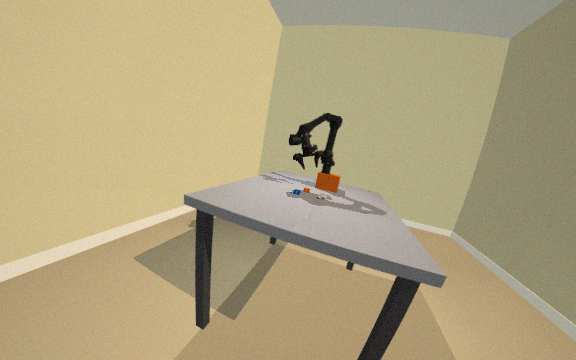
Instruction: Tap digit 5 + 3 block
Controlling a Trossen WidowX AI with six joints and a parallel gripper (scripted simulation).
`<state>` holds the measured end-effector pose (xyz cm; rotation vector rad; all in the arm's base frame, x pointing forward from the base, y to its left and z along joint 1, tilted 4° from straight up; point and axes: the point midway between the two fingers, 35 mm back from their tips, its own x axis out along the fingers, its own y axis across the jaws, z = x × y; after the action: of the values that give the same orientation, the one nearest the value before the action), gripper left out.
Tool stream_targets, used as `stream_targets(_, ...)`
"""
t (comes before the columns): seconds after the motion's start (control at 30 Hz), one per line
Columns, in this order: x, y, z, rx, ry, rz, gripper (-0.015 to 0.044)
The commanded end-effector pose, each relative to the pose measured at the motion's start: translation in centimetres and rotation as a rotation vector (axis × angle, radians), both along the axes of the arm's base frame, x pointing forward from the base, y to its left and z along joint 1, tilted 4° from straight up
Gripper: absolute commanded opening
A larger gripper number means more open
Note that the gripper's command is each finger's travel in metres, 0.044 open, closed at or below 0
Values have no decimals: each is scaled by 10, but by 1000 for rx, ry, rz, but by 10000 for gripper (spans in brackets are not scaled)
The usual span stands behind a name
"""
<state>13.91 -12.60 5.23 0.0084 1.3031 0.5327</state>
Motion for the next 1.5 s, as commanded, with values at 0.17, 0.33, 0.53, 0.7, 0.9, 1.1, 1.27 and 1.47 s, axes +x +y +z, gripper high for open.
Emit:
stream_targets(0.17, 75, 16, -8, -333, 313, -514, 400)
stream_targets(0.33, 76, 16, -8, -336, 313, -519, 400)
stream_targets(0.53, 76, 16, -8, -336, 313, -519, 400)
stream_targets(0.7, 76, 16, -8, -336, 313, -519, 400)
stream_targets(0.9, 76, 16, -8, -336, 313, -519, 400)
stream_targets(1.1, 76, 16, -8, -336, 313, -519, 400)
stream_targets(1.27, 76, 16, -8, -336, 313, -519, 400)
stream_targets(1.47, 76, 15, -60, -336, 313, -519, 295)
